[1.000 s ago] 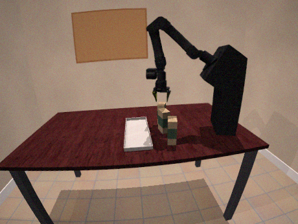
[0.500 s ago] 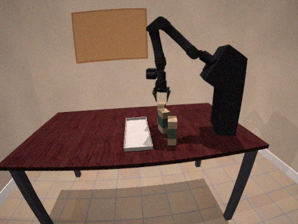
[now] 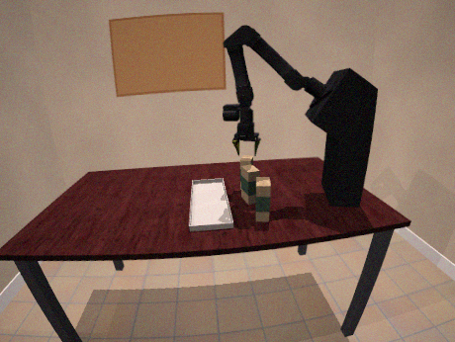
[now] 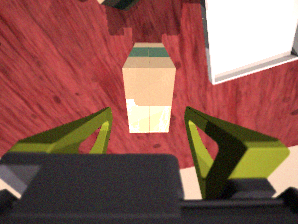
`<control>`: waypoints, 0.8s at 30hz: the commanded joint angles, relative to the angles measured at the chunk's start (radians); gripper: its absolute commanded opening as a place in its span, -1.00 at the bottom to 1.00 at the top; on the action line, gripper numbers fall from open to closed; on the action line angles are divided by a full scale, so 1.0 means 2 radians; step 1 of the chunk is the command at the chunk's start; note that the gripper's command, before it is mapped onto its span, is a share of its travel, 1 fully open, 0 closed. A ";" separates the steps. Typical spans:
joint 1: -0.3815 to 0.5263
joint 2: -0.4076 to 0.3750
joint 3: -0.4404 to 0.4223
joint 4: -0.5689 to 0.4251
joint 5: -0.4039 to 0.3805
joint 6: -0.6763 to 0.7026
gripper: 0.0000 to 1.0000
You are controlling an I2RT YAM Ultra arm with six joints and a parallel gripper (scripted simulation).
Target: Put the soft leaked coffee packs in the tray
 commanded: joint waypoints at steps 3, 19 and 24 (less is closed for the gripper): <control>0.001 -0.001 0.013 -0.007 -0.003 0.004 0.52; 0.006 0.048 0.025 0.035 0.000 0.007 0.52; 0.012 0.076 0.034 0.054 0.004 0.008 0.52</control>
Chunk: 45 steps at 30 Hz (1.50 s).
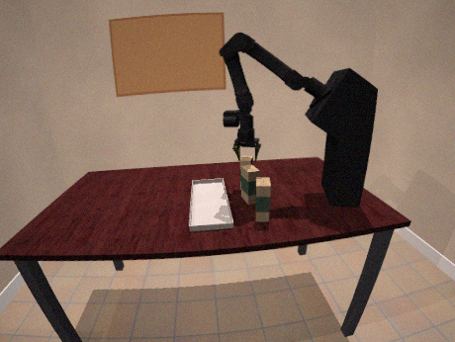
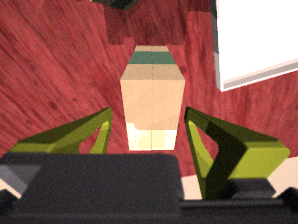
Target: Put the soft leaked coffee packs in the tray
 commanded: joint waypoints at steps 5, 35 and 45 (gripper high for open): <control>0.007 0.037 0.023 0.032 0.000 0.006 0.52; 0.008 0.048 0.025 0.035 0.001 0.007 0.52; 0.008 0.048 0.025 0.035 0.001 0.007 0.52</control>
